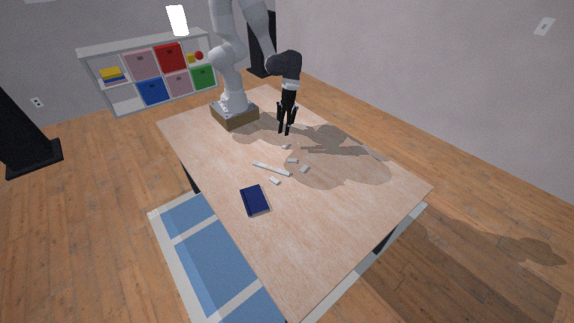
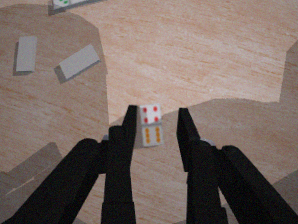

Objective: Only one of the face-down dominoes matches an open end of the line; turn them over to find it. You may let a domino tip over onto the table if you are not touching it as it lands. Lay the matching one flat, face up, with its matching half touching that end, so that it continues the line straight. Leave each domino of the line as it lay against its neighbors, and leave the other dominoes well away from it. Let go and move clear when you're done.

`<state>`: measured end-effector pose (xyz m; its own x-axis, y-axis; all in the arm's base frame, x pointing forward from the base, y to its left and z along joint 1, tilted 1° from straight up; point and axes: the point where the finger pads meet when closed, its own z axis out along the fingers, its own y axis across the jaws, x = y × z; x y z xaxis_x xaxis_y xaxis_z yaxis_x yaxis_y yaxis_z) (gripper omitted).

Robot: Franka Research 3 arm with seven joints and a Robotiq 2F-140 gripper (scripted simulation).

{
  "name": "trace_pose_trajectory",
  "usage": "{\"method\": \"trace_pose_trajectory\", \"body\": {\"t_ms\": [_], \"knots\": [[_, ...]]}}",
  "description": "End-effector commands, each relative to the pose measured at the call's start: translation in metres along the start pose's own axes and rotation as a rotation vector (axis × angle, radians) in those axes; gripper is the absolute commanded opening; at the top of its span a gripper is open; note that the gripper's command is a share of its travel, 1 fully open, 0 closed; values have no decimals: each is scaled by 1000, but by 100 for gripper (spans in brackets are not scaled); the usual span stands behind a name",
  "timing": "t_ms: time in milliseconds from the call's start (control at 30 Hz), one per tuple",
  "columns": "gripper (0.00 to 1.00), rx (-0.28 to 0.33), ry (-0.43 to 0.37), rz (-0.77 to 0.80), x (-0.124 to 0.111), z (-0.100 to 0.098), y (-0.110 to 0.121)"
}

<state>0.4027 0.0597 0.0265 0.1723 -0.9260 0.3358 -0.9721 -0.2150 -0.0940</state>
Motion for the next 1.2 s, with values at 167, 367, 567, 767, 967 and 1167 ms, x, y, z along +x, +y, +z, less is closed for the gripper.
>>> {"method": "trace_pose_trajectory", "body": {"t_ms": [167, 367, 567, 767, 967, 1167], "knots": [[33, -39, -269, -206, -10, 1, -11], [33, -48, -330, -232, -8, 3, -12], [33, -51, -360, -233, -6, 4, -12], [33, -52, -363, -233, -6, 4, -12], [33, -52, -363, -233, -6, 4, -12], [33, -52, -363, -233, -6, 4, -12]]}}
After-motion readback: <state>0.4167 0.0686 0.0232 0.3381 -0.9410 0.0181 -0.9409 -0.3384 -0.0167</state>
